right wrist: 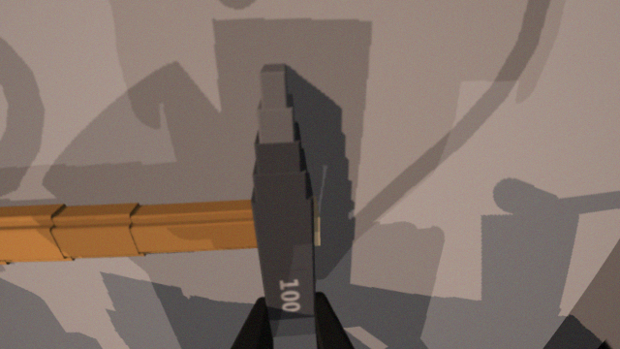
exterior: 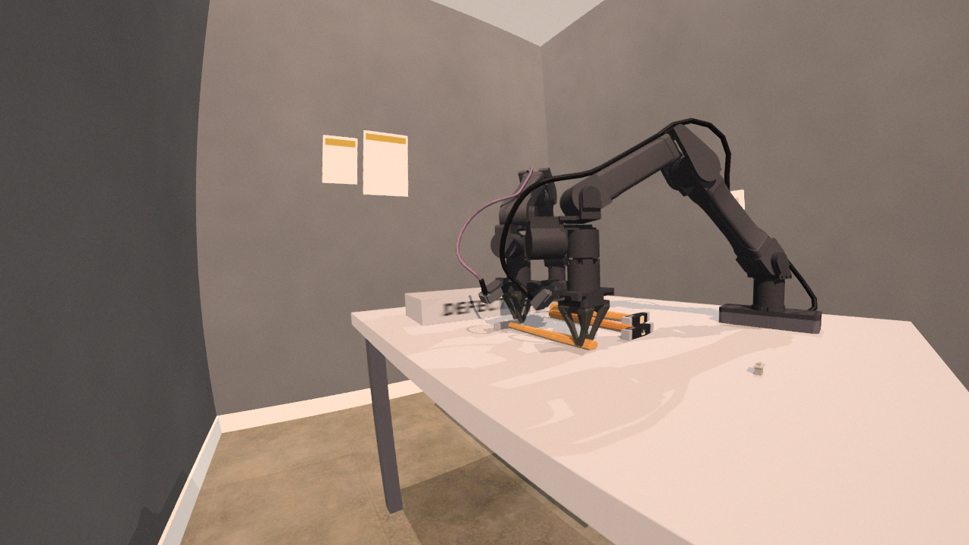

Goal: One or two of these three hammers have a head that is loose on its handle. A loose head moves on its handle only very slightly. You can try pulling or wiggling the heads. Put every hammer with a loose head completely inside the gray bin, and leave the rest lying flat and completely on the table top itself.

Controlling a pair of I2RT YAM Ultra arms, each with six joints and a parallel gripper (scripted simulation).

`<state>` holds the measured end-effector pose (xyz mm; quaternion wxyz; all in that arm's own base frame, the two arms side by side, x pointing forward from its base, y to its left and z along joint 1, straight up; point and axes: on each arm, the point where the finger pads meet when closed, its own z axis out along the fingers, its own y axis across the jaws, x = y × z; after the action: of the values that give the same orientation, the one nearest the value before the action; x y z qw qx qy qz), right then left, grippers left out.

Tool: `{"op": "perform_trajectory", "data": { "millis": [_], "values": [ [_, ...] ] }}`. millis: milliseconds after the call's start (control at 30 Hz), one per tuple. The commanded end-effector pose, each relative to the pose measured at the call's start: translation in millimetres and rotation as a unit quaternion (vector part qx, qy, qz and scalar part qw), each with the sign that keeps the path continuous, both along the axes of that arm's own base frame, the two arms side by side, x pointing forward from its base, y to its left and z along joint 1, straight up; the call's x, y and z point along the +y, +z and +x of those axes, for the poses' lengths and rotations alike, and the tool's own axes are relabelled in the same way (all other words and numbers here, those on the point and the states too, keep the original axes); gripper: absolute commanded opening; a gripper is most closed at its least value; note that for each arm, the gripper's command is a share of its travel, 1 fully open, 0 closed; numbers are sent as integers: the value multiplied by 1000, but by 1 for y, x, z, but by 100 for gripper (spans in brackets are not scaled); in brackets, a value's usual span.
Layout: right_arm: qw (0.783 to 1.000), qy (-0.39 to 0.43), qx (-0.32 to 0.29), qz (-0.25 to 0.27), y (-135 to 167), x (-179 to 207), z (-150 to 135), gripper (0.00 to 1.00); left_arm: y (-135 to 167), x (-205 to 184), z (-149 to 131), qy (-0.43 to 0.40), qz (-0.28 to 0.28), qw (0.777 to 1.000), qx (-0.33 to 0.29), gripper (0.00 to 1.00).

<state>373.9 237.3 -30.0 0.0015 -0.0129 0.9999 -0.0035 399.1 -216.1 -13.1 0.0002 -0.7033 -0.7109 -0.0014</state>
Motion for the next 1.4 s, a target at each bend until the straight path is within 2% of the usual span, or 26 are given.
{"op": "perform_trajectory", "data": {
  "millis": [0,367,567,1033,1233,1367],
  "values": [
    [998,-12,23,-49,-4,-33,-8,8,-2,27,-7,13,37,999,15,17],
    [998,-13,21,-60,-4,-40,-7,8,-6,37,-6,19,55,998,16,17],
    [1000,-2,-9,9,4,-38,4,8,-7,38,-8,16,60,998,18,17],
    [1000,-2,-4,10,3,-33,3,8,-2,36,-4,16,56,998,10,17],
    [999,5,-9,33,4,-13,3,8,7,-1,1,-3,-6,1000,-8,17],
    [999,7,-11,40,4,-7,3,8,7,-1,1,-3,-6,1000,-8,17]
  ]
}}
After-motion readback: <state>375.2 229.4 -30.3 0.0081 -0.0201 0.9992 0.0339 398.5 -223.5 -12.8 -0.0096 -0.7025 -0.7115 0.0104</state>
